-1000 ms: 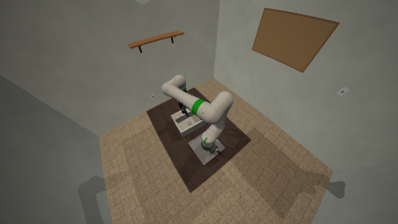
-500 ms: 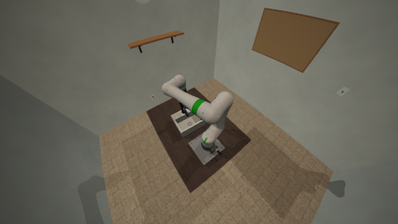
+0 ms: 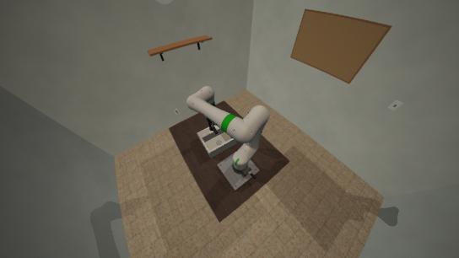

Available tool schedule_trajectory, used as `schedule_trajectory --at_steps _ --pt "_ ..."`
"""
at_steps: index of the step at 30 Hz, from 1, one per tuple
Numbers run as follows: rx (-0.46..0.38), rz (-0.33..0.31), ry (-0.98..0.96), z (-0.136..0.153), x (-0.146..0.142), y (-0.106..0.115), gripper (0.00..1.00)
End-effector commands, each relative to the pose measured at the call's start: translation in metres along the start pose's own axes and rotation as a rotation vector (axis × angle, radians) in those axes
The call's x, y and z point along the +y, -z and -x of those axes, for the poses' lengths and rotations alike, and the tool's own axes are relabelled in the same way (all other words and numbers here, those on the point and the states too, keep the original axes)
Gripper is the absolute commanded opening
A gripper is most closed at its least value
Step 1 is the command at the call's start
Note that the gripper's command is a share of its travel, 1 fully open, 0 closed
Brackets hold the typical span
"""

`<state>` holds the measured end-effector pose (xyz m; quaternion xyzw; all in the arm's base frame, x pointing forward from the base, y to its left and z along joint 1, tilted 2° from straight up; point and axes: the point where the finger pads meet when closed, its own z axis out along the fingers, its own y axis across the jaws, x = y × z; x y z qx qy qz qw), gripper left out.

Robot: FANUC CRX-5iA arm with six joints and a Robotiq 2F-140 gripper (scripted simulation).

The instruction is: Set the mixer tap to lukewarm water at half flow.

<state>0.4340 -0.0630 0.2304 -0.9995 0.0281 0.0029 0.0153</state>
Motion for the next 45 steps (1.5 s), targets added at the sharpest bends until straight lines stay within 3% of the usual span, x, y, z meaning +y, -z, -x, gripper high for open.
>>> schedule_trajectory --at_steps 1,45 --pt "0.0 0.0 0.0 -0.0001 0.0 0.0002 0.0" --pt "0.0 0.0 -0.026 -0.0002 -0.0015 0.0002 0.0"
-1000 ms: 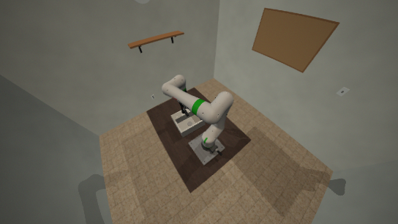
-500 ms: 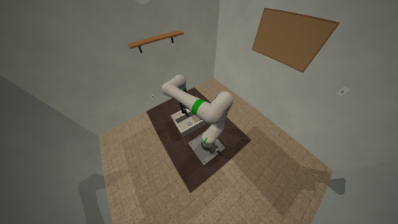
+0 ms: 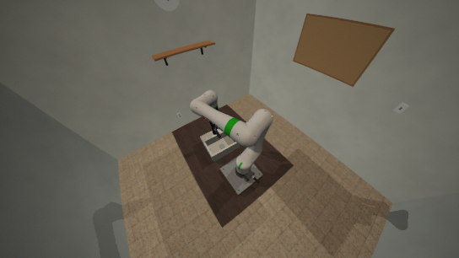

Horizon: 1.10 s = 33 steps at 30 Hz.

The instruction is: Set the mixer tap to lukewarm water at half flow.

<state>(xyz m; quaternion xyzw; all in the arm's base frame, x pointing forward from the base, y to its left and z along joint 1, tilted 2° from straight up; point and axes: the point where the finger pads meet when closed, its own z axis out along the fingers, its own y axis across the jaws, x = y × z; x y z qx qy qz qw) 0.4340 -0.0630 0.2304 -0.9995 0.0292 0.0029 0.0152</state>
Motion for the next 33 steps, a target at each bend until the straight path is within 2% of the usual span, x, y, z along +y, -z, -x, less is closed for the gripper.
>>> schedule_trajectory --at_steps 1,6,33 --pt "0.0 0.0 -0.06 -0.0002 -0.0035 0.0002 0.0" --pt "0.0 0.0 -0.123 -0.0006 -0.0071 0.0002 0.0" --pt "0.0 0.0 -0.123 -0.0006 -0.0071 0.0002 0.0"
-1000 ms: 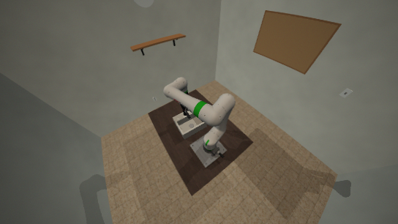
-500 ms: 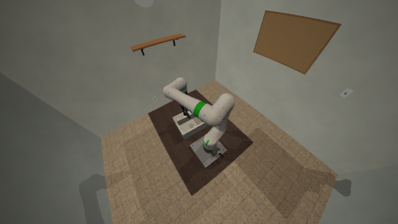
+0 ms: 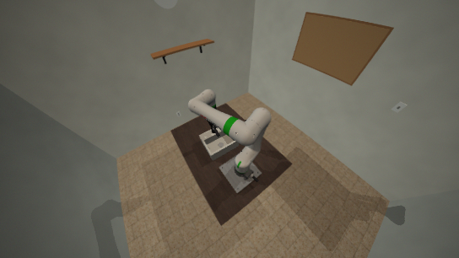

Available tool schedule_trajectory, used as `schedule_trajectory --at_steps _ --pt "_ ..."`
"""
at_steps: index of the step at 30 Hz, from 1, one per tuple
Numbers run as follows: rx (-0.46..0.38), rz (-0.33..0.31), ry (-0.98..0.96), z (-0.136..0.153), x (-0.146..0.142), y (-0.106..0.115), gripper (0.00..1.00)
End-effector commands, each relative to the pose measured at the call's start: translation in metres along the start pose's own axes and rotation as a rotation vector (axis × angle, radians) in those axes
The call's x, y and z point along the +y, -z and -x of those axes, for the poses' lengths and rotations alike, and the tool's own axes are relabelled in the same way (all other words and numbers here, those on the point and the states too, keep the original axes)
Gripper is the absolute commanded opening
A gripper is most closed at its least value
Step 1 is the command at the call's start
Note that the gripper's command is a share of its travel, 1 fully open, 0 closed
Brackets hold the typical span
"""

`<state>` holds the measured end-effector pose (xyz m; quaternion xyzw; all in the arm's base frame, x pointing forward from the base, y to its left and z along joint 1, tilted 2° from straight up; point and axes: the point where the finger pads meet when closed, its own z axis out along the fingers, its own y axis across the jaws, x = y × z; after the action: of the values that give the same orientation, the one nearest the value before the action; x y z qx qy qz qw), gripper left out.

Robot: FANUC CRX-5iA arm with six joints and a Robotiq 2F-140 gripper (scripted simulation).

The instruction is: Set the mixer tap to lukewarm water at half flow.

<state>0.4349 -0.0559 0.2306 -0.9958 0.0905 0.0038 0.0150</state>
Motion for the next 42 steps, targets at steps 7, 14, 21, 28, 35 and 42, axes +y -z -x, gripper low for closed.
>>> schedule_trajectory --at_steps 7,14,21,28,35,42 --pt "0.0 0.0 0.0 -0.0001 0.0 0.0002 0.0" --pt "0.0 0.0 0.0 -0.0001 0.0 0.0002 0.39" --pt "0.0 0.0 0.0 -0.0001 0.0 0.0002 0.39" --pt "0.0 0.0 0.0 -0.0001 0.0 0.0002 0.39" --pt "0.0 0.0 0.0 -0.0001 0.0 0.0002 0.39" --pt "0.0 0.0 0.0 -0.0001 0.0 0.0002 0.39"
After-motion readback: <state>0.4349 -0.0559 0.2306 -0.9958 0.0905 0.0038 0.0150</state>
